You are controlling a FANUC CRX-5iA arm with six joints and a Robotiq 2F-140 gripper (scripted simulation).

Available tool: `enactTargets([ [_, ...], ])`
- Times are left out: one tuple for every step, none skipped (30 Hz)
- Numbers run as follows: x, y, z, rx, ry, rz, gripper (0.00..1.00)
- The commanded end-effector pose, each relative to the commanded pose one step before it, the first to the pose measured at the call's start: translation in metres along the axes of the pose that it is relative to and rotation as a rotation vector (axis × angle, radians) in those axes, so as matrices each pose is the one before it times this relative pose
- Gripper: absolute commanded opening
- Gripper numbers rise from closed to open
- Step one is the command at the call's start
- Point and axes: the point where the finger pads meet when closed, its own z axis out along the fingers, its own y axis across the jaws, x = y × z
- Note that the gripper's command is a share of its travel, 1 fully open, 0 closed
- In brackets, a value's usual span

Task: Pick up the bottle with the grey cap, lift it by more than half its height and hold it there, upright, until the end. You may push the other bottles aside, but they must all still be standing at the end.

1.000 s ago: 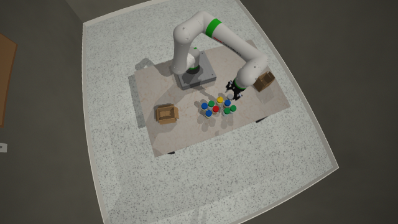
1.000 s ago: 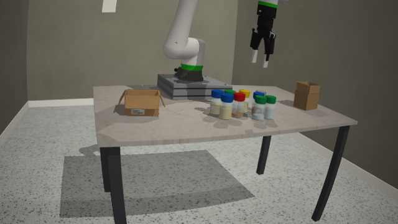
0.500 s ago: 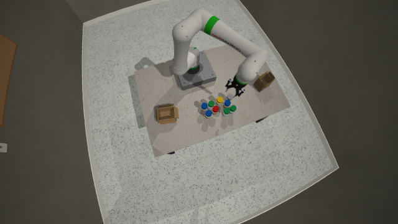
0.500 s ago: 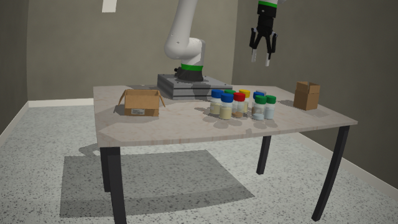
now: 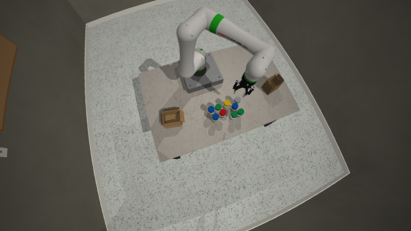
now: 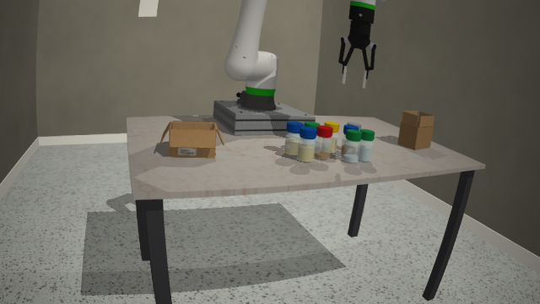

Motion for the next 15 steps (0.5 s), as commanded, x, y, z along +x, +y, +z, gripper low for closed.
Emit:
enactTargets([
  [-0.00696,-0.00014,-0.00158,0.00780,0.01158,-0.11495,0.51],
  [-0.00230,-0.00026,-0.00025,0.00199,0.00340,-0.03695,0.51],
  [-0.00229,-0.00034,-0.00026,0.00199,0.00340,-0.03695,0.51],
  [-0.00227,-0.00043,-0.00027,0.00199,0.00340,-0.03695,0.51],
  [-0.00226,-0.00051,-0.00027,0.00199,0.00340,-0.03695,0.51],
  [-0.00223,-0.00059,-0.00028,0.00199,0.00340,-0.03695,0.51],
  [-0.00221,-0.00068,-0.00029,0.00199,0.00340,-0.03695,0.51],
  [0.00000,0.00000,0.00000,0.00000,0.00000,0.00000,0.51],
  [0.00000,0.00000,0.00000,0.00000,0.00000,0.00000,0.51],
  [0.00000,0.00000,0.00000,0.00000,0.00000,0.00000,0.51],
  [0.00000,0.00000,0.00000,0.00000,0.00000,0.00000,0.51],
  [0.00000,0.00000,0.00000,0.00000,0.00000,0.00000,0.51],
  [0.00000,0.00000,0.00000,0.00000,0.00000,0.00000,0.51],
  [0.00000,0.00000,0.00000,0.00000,0.00000,0.00000,0.51],
  [-0.00203,-0.00059,-0.00022,0.00041,0.00377,-0.03423,0.51],
])
